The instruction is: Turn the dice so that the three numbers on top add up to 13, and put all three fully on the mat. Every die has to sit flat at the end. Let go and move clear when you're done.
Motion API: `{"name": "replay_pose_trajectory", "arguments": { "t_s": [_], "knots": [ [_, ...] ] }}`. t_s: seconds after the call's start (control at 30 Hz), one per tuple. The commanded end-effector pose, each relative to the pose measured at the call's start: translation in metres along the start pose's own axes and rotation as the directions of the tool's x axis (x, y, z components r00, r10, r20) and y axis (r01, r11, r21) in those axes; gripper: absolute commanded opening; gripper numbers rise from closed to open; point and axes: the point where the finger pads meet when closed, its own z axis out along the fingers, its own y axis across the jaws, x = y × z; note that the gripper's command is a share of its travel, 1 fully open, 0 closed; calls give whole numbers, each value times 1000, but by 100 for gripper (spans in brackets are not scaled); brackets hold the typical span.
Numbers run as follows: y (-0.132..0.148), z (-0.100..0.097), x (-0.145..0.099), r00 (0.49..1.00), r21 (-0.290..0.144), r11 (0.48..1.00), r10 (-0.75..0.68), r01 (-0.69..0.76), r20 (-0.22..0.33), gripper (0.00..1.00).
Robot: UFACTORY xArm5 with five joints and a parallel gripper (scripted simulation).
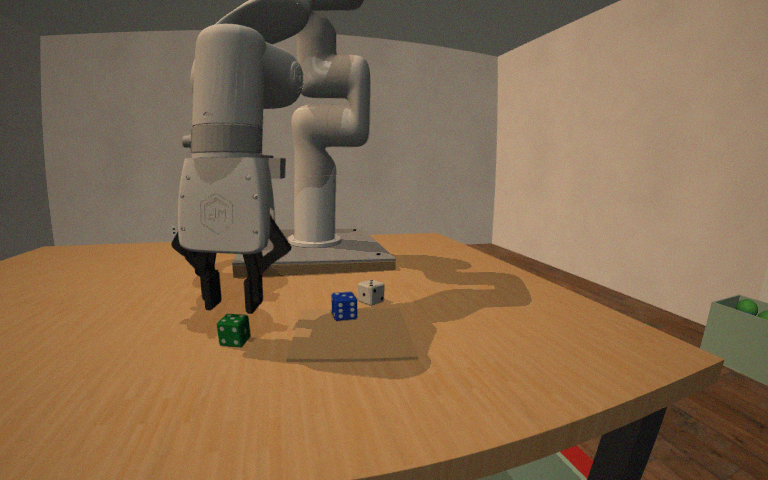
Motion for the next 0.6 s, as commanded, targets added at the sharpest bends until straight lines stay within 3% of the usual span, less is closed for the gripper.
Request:
{"name": "replay_pose_trajectory", "arguments": {
  "t_s": [0.0,0.57],
  "knots": [
    [0,2,-1,1000,0,1000,0,0,4,47],
    [0,5,-1,1000,0,1000,0,0,4,47]
  ]
}}
